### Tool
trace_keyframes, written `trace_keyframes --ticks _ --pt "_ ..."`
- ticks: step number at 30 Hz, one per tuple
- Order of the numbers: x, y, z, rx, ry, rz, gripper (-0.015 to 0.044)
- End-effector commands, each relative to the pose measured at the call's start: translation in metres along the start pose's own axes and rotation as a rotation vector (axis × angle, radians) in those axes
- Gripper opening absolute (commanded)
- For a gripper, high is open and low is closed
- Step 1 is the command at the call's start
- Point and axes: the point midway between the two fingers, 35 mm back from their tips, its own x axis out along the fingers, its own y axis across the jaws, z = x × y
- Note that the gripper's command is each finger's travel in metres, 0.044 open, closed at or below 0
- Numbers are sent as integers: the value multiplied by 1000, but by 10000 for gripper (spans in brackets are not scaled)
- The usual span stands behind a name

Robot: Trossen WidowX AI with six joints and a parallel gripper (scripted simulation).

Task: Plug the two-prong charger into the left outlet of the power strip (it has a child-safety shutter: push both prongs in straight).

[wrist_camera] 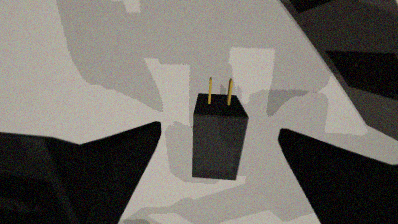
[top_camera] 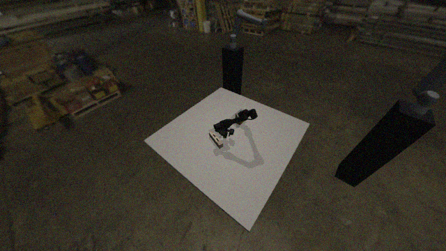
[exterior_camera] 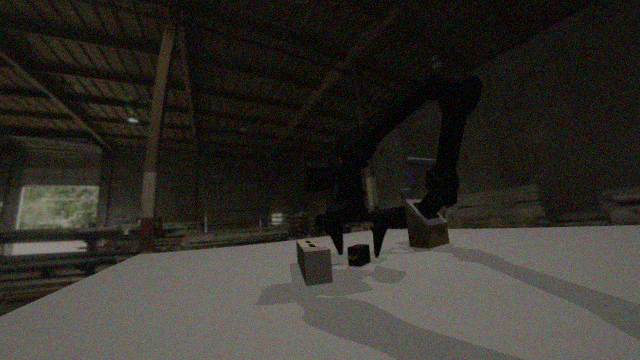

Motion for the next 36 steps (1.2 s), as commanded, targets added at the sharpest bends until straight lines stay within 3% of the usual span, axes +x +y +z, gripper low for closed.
trace_keyframes --ticks 1,8,19,26,30,36 --pt "8 2 -3 13 3 11 440" --pt "12 3 -3 13 3 12 440" --pt "10 1 0 1 2 4 151" --pt "10 1 0 1 2 4 105" --pt "2 0 -1 3 3 3 0" --pt "-23 0 -5 9 4 4 0"
